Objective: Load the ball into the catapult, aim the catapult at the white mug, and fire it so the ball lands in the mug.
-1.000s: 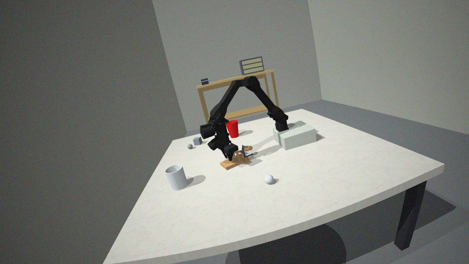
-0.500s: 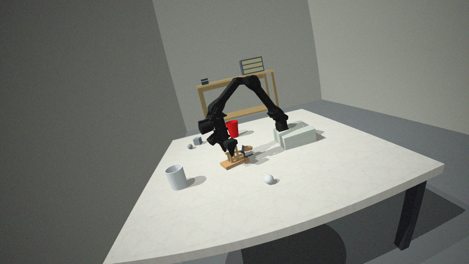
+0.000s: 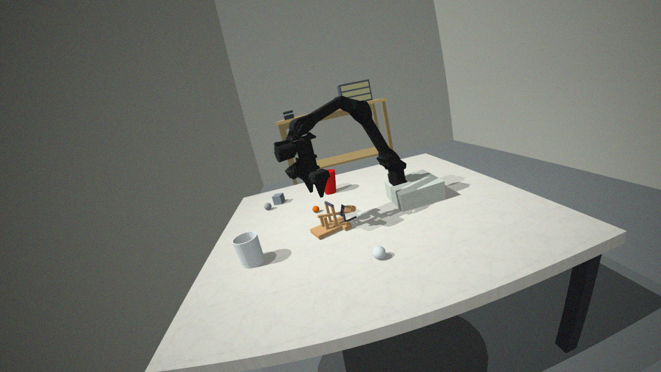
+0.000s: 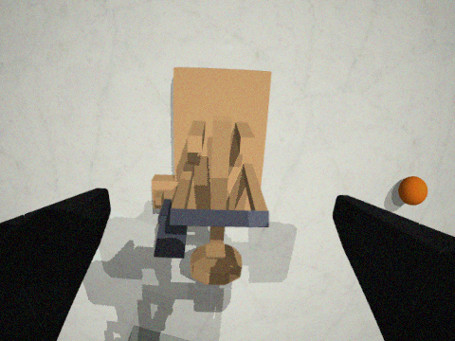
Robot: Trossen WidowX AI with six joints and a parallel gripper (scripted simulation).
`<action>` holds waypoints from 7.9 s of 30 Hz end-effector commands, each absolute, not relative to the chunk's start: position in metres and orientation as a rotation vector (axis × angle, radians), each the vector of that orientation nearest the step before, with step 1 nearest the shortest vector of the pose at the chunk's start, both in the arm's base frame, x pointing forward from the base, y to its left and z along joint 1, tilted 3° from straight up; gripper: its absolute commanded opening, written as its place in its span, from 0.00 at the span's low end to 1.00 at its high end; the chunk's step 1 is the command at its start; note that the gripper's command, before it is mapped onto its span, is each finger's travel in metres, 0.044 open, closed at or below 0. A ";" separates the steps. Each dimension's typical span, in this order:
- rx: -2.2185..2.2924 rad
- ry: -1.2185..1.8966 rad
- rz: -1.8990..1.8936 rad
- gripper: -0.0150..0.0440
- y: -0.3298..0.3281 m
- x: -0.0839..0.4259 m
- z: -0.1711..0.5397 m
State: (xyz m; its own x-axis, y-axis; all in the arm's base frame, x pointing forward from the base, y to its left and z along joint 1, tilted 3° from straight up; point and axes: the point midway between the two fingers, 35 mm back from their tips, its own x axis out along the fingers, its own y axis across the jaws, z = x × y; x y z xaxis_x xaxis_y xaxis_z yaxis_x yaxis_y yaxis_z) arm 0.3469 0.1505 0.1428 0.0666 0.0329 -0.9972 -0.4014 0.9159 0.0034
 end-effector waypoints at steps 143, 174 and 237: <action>-0.380 1.817 0.291 0.25 0.106 0.245 0.055; -0.378 1.794 0.300 0.79 0.108 0.249 0.073; -0.088 0.766 0.395 0.82 0.215 0.515 0.264</action>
